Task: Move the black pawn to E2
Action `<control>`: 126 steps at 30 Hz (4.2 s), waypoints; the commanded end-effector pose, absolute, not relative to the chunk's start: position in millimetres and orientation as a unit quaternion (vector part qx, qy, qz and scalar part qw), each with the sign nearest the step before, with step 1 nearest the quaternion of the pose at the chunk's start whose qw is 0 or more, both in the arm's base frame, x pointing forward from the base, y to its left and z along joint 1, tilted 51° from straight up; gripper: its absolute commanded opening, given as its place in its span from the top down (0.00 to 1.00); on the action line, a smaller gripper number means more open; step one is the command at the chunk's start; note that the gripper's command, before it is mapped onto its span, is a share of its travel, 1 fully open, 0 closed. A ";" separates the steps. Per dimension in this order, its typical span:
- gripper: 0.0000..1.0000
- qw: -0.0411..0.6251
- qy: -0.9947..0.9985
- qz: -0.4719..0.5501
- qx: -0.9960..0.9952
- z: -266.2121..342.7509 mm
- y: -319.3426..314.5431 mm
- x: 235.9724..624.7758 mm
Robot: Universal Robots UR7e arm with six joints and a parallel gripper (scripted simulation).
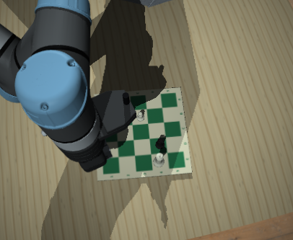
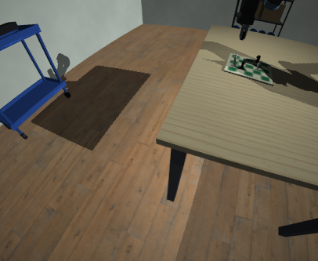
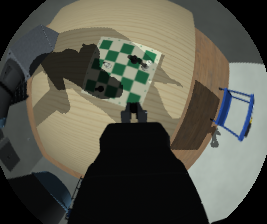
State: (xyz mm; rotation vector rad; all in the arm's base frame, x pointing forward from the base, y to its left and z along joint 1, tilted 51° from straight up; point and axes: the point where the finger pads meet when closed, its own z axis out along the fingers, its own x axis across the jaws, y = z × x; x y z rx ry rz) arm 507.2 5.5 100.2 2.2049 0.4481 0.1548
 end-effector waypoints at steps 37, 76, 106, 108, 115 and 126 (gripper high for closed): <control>1.00 0.410 0.010 0.139 0.901 75.1 37.8 512.1; 1.00 0.410 0.010 0.136 0.902 15.0 -32.3 534.5; 1.00 0.410 0.010 0.137 0.901 14.4 -33.2 535.4; 1.00 0.410 0.010 0.137 0.901 14.4 -33.2 535.4; 1.00 0.410 0.010 0.137 0.901 14.4 -33.2 535.4; 1.00 0.410 0.010 0.137 0.902 13.2 -34.6 535.6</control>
